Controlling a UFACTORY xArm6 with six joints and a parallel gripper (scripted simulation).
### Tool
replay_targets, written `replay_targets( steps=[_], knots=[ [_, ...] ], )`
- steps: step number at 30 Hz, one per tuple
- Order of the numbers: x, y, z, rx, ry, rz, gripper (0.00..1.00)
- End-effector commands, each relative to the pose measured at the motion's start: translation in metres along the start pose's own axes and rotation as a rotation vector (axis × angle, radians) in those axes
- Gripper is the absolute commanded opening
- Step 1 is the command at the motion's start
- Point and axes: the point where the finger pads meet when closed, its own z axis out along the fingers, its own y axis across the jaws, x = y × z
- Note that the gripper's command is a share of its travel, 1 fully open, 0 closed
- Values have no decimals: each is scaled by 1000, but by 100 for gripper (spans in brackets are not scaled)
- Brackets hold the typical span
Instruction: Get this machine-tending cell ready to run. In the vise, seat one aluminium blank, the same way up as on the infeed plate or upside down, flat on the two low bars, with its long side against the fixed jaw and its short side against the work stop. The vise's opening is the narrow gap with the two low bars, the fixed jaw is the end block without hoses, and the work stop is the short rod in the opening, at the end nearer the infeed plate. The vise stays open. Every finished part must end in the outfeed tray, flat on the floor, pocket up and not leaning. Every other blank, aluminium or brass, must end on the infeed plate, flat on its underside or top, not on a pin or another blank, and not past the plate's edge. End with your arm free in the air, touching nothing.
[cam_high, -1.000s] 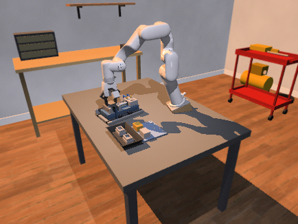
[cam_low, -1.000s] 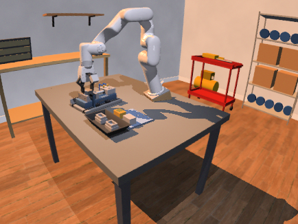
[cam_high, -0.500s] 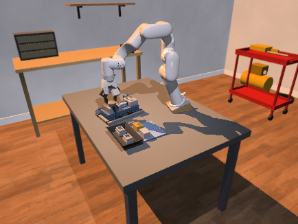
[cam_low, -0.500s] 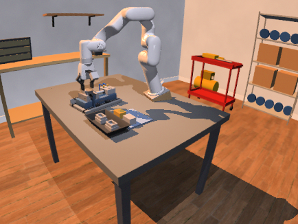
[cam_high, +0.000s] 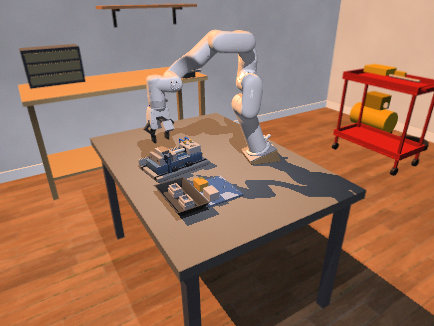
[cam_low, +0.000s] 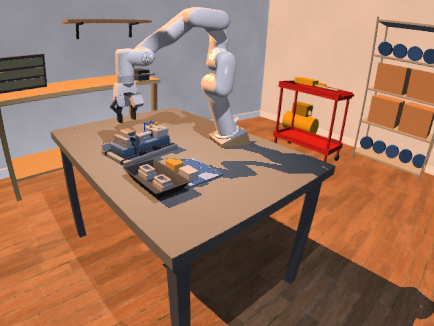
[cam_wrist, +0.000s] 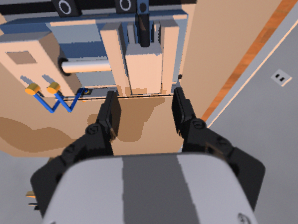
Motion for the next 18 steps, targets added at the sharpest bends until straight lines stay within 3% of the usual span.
replay_targets(
  steps=[1, 16, 17, 18],
  knots=[
    [-1, 1, -12, -4, -2, 0, 69],
    [0, 1, -24, -4, -2, 0, 69],
    [0, 1, -24, -4, -2, 0, 0],
    [0, 1, -24, -4, -2, 0, 0]
  ],
)
